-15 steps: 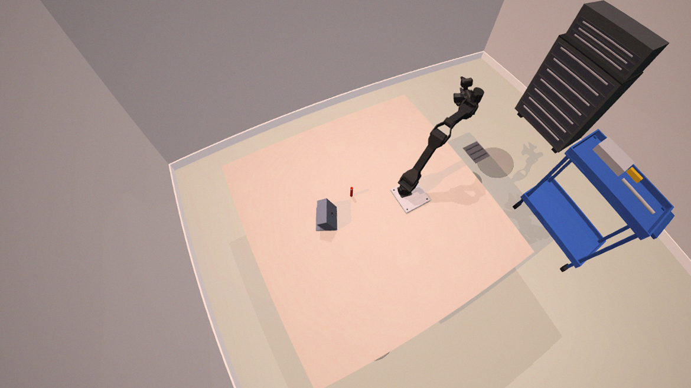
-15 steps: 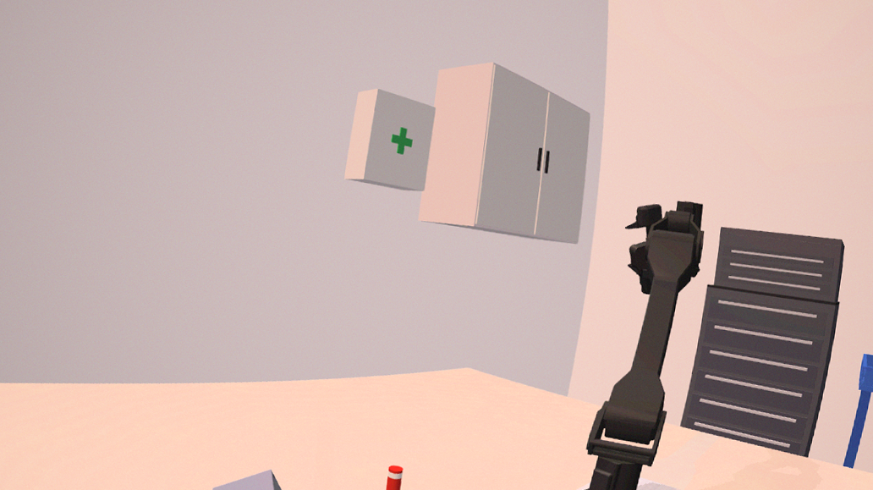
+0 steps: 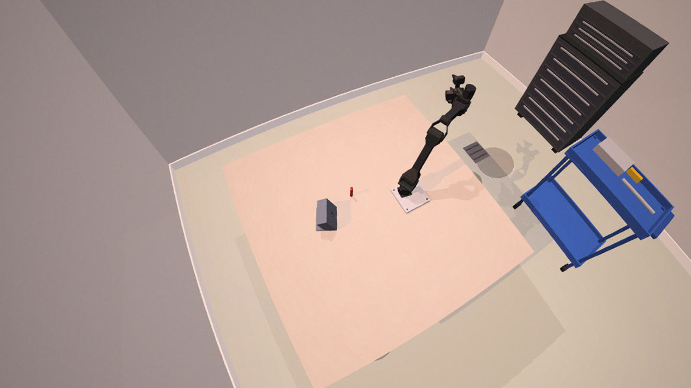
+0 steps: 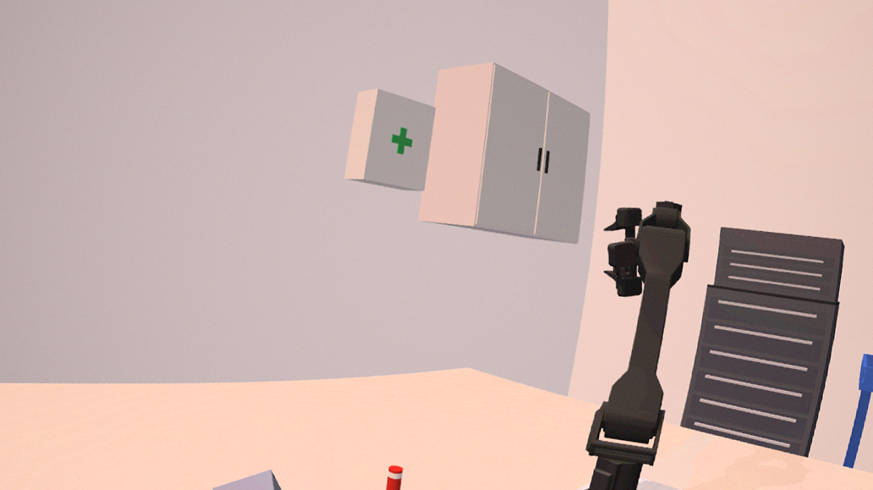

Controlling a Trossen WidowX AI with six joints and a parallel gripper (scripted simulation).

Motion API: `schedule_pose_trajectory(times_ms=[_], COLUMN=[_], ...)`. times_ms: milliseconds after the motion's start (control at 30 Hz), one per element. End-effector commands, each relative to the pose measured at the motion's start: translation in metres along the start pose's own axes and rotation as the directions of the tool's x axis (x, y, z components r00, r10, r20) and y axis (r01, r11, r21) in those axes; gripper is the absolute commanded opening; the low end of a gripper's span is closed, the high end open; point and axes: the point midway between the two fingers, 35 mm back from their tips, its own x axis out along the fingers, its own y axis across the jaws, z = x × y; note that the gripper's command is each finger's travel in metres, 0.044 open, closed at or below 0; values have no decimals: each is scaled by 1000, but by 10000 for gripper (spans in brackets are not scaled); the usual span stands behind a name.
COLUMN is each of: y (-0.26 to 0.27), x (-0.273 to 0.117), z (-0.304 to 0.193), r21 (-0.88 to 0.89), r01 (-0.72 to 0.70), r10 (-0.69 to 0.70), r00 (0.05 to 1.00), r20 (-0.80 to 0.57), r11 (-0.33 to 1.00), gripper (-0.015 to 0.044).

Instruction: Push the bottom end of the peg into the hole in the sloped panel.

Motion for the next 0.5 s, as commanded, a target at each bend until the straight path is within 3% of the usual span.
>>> schedule_pose_trajectory(times_ms=[0, 467], y=[-10, -11], x=[13, 57], z=[25, 111], r21=[33, 196], r01=[-4, -92], r10=[3, 60], r00=[999, 984], r20=[37, 167], r11=[999, 976], gripper=[440, 440])
